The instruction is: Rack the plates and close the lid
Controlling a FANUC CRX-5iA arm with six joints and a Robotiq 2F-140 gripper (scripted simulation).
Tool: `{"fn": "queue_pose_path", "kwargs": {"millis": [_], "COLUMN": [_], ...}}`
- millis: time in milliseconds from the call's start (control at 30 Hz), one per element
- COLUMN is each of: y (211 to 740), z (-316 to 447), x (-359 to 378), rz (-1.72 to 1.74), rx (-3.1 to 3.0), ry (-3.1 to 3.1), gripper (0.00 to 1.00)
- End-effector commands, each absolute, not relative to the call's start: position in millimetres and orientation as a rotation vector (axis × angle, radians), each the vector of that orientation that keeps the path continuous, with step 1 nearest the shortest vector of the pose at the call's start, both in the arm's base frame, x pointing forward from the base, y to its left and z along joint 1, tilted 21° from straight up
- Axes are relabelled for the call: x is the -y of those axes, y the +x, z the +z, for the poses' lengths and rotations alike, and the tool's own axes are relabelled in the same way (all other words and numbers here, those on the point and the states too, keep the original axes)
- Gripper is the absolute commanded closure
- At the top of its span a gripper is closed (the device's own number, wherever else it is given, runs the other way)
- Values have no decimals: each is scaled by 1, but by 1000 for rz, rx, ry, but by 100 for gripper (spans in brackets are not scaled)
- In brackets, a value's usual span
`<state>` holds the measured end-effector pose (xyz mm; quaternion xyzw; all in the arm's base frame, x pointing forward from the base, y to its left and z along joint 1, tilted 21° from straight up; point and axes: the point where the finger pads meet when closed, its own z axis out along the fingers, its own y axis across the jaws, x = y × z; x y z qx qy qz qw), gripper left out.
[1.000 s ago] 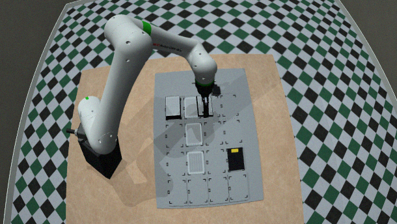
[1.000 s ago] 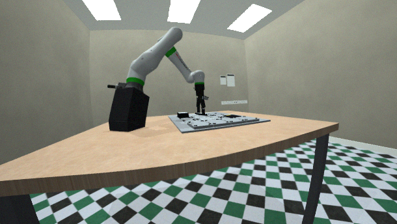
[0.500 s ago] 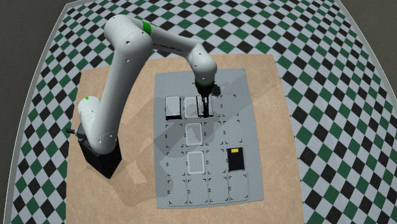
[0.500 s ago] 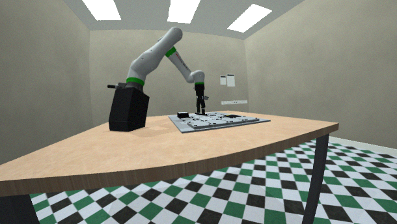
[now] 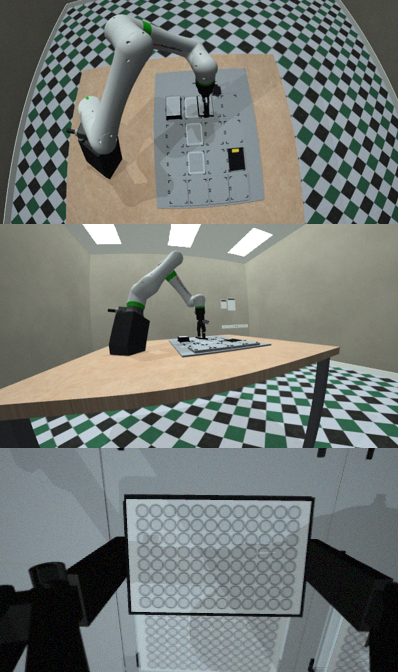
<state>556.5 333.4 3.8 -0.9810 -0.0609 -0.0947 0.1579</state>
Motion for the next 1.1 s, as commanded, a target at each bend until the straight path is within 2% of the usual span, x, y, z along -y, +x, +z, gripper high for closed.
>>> {"fn": "queue_pose_path", "kwargs": {"millis": [0, 567, 600, 1067], "y": [557, 557, 557, 557], "z": [5, 5, 5, 5], "x": [-333, -333, -333, -333], "rz": [-273, -273, -273, -273], "rx": [174, 174, 174, 174], "ry": [-2805, -2805, -2805, -2805], "gripper": [13, 14, 90, 90]}}
